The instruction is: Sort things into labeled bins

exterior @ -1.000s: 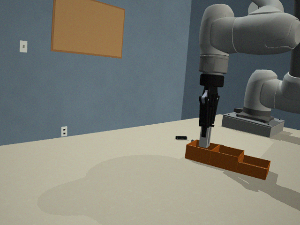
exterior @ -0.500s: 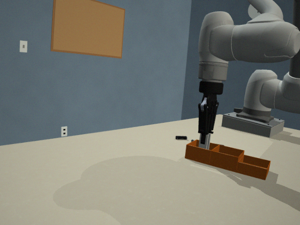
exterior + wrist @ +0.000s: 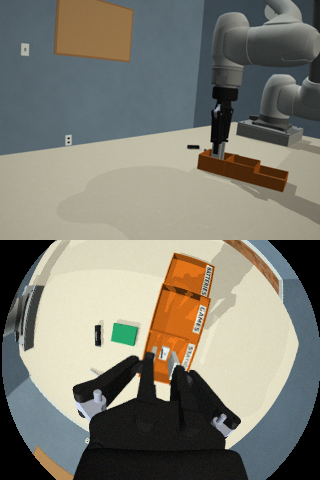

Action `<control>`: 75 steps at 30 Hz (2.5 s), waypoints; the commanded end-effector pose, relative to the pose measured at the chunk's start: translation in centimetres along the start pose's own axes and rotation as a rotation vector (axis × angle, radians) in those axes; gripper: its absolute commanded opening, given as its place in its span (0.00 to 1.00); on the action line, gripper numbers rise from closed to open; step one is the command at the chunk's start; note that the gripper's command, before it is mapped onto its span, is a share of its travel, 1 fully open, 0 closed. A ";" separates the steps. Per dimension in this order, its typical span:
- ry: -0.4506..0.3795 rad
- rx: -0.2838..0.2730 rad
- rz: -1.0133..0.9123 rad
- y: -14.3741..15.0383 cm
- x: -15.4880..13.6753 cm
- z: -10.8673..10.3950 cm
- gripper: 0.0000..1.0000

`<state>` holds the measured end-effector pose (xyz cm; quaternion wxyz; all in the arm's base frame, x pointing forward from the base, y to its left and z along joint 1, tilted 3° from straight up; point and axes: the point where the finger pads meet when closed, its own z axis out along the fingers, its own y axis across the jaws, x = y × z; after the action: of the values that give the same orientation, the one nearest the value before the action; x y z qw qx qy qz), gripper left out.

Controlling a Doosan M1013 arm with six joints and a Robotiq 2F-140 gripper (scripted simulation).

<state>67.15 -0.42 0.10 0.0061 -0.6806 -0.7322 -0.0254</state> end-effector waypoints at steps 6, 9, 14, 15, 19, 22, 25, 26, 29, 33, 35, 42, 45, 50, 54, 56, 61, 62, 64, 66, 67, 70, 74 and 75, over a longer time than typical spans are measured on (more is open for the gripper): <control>0.000 0.000 0.000 0.0 0.0 0.0 0.18; 0.000 0.000 0.000 0.0 0.0 0.0 0.18; 0.000 0.000 0.000 0.0 0.0 -0.7 0.18; 0.000 0.000 0.000 0.0 0.0 -0.7 0.18; 0.000 0.000 0.000 0.0 0.0 -1.1 0.18; 0.000 0.000 0.000 0.0 0.0 -1.5 0.18; 0.000 0.000 0.000 0.0 0.0 -1.9 0.18; 0.000 0.000 0.000 0.0 0.0 -2.0 0.18; 0.000 0.000 0.000 0.0 0.0 -2.4 0.18; 0.000 0.000 0.000 0.0 0.0 -2.7 0.18; 0.000 0.000 0.000 0.0 0.0 -3.7 0.18; 0.000 0.000 0.000 0.0 0.0 -5.2 0.18; 0.000 0.000 0.000 0.0 0.0 -5.2 0.18; 0.000 0.000 0.100 -1.6 0.4 -5.2 0.33; 0.001 0.000 0.267 -4.9 1.1 -5.3 0.33; 0.003 0.000 0.327 -6.5 1.5 -5.3 0.33; 0.007 0.003 0.481 -8.5 2.0 -5.4 0.33; 0.008 0.003 0.512 -8.5 2.0 -5.4 0.33; 0.010 0.004 0.574 -8.5 2.0 -5.4 0.33; 0.011 0.004 0.605 -8.5 2.0 -5.4 0.33; 0.011 0.004 0.605 -8.5 2.0 -5.4 0.33; 0.014 0.003 0.744 -8.5 2.0 -5.4 0.33; 0.018 0.003 0.867 -8.5 2.0 -5.4 0.33; 0.019 0.003 0.898 -8.5 2.0 -5.4 0.33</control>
<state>58.35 0.66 5.33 0.0266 -0.9057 -0.4221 -0.0287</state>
